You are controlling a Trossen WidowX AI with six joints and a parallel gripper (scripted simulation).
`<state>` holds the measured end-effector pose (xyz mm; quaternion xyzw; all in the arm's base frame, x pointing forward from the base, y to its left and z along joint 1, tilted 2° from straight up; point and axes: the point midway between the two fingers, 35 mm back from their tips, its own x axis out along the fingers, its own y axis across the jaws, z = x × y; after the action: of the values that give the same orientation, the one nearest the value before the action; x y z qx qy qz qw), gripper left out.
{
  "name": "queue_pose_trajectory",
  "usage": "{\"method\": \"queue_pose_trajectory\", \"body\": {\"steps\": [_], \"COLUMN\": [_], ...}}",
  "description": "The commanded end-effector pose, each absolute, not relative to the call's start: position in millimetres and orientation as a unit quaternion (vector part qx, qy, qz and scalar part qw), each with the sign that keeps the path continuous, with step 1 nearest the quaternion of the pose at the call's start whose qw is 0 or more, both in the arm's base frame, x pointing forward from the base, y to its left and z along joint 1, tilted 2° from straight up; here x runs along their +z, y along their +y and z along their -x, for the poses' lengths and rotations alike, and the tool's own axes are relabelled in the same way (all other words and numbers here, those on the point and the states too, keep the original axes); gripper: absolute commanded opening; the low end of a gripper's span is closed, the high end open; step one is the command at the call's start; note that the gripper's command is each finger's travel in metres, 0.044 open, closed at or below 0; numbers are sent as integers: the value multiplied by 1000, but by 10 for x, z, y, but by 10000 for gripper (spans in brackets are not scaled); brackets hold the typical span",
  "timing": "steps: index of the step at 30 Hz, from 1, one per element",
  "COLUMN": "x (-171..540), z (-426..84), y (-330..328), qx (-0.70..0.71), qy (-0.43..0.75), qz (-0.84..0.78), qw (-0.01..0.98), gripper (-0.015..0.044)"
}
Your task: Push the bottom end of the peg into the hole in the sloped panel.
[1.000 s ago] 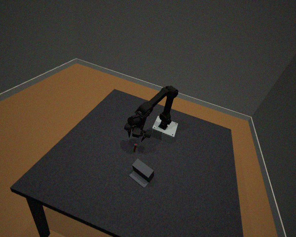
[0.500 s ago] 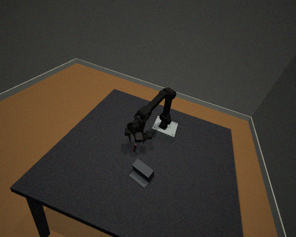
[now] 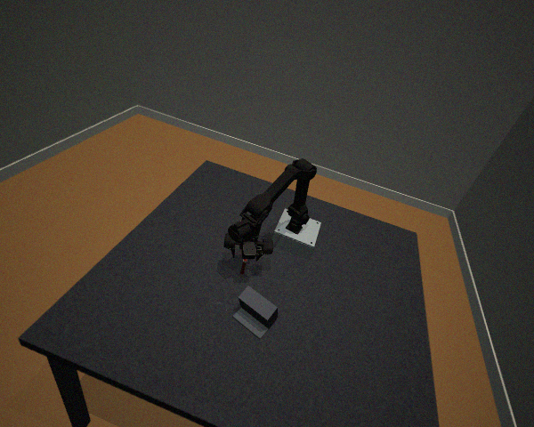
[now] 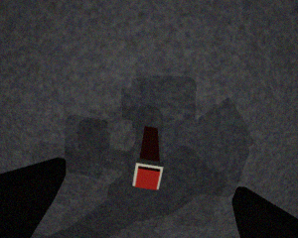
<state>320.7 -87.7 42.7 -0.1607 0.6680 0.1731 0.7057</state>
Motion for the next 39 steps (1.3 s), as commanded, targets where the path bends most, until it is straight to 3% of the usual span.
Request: {"method": "queue_pose_trajectory", "body": {"steps": [1, 35, 39], "x": [304, -92, -57], "z": [-3188, -3181, -3193], "y": [-876, -862, -858], "qx": [177, 177, 176], "qy": [674, 674, 671], "qz": [161, 161, 161], "qw": [699, 699, 703], "gripper": [440, 440, 335]}}
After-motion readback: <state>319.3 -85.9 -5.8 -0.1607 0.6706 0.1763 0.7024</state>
